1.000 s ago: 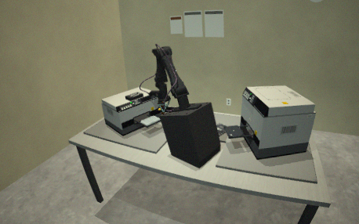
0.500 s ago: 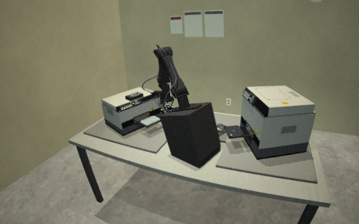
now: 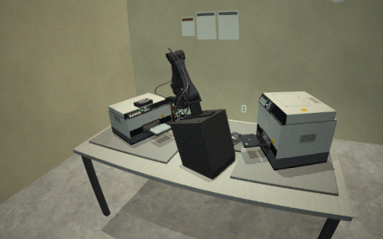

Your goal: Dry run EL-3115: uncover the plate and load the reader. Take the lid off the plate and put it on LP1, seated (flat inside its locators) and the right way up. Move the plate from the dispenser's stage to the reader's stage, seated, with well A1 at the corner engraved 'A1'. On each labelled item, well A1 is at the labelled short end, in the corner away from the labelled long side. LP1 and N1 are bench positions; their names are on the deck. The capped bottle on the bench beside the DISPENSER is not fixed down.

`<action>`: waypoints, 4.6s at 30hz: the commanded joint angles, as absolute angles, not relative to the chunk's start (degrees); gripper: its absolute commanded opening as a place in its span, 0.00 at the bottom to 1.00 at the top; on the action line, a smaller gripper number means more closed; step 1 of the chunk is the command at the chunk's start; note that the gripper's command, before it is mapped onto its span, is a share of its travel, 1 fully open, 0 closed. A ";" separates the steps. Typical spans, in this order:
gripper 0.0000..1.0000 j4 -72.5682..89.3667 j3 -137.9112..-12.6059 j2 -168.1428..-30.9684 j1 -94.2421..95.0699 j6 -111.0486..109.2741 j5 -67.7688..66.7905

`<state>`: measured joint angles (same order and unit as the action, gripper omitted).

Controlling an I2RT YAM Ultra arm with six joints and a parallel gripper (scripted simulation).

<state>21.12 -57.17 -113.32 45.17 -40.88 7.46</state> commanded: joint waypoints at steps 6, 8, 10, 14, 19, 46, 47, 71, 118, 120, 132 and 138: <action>0.85 20.11 -57.40 -112.35 44.22 -36.21 8.45; 0.85 19.78 -56.64 -114.18 43.44 -35.59 8.58; 0.85 19.49 -56.15 -114.52 42.62 -35.05 8.77; 0.85 19.32 -57.27 -112.73 42.16 -32.89 8.96; 0.85 18.70 -56.14 -115.43 40.54 -31.09 9.28; 0.85 16.55 -55.33 -117.82 34.82 -21.34 10.67; 0.85 16.51 -55.43 -116.16 34.75 -20.78 10.71; 0.85 14.70 -55.29 -118.80 29.07 -8.87 12.09; 0.85 13.28 -57.91 -121.77 30.51 -2.17 11.29; 0.85 12.82 -58.05 -122.35 30.85 -2.11 11.22; 0.85 11.03 -59.41 -125.41 31.34 -1.71 11.19; 0.85 9.59 -59.74 -127.14 31.44 -1.30 11.03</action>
